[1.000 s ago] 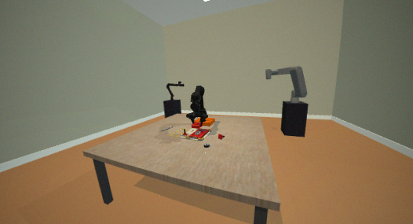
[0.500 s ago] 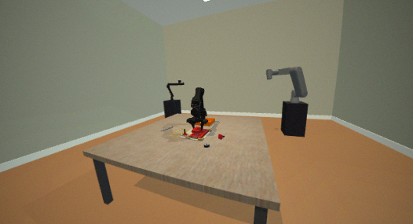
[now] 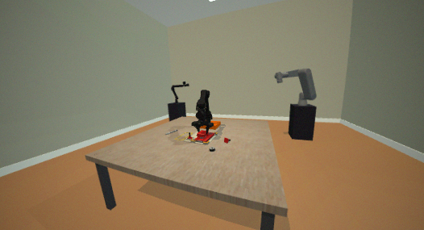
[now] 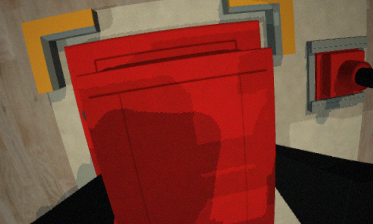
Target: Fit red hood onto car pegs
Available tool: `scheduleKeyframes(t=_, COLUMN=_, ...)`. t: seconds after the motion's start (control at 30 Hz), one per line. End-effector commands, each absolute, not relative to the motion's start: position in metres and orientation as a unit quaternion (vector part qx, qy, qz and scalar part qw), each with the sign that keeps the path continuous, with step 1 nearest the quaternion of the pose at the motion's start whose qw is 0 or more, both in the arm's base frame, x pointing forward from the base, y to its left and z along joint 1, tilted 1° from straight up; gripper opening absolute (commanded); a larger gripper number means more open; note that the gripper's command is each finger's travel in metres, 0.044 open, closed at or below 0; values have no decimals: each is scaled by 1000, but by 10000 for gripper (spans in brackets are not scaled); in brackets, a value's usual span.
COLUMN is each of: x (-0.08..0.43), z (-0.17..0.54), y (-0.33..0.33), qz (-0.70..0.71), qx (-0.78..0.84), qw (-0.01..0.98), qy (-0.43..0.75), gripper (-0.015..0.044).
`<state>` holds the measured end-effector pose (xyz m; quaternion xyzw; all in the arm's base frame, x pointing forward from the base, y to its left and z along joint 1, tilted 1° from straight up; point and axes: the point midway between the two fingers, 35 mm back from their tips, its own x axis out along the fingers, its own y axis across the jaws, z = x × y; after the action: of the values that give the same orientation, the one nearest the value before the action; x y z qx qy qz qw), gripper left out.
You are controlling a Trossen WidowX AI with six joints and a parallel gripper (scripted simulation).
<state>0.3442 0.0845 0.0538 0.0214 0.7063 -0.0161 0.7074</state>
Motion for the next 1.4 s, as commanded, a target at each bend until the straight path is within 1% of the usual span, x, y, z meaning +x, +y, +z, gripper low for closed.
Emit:
scheduleKeyframes(t=0.0, x=345, z=54, y=85, qz=-15, qx=25, qw=708, qy=705, gripper=0)
scheduleKeyframes(t=1.37, x=346, z=42, y=85, qz=-15, qx=25, qw=708, qy=705, gripper=0)
